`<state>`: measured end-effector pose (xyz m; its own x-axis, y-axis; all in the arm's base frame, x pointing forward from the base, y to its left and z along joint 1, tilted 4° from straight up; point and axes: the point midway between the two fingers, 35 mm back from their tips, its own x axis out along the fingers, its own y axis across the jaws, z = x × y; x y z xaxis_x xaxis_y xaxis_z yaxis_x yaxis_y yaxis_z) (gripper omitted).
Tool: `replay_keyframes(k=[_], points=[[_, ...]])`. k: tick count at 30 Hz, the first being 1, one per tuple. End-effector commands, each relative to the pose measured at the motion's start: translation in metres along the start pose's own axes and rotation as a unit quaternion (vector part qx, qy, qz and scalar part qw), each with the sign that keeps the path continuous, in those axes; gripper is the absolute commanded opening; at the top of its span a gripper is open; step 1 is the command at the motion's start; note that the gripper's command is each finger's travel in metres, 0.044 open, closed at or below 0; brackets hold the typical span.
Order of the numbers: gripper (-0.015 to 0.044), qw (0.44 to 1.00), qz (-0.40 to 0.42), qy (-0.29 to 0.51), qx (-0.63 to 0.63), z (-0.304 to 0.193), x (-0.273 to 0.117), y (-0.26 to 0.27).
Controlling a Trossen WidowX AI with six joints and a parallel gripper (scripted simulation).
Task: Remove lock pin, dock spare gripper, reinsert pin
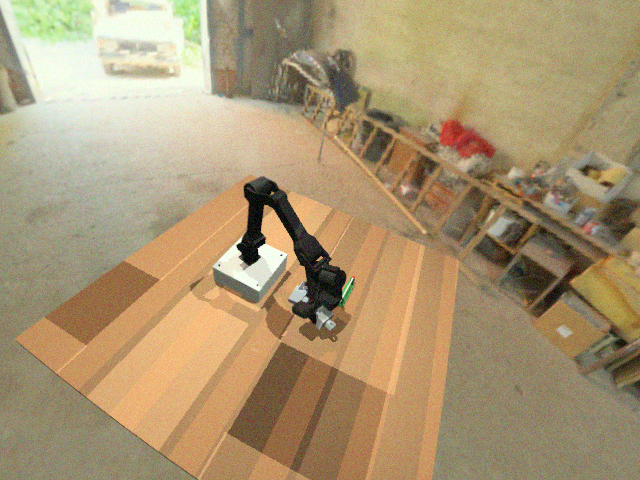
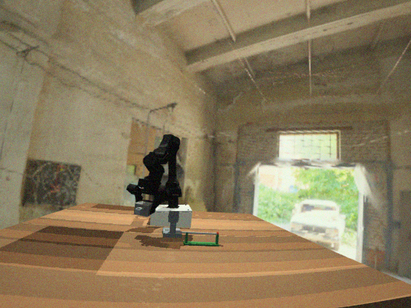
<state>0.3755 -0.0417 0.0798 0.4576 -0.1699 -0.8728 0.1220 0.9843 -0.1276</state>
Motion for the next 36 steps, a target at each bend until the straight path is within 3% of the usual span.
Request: replay_keyframes(k=[1,36], points=[[0.0,1.0,-0.009,0.01,-0.016,-0.005,-0.001,0.003],[0.0,0.966,-0.101,0.147,-0.187,-0.076,-0.015,0.032]])
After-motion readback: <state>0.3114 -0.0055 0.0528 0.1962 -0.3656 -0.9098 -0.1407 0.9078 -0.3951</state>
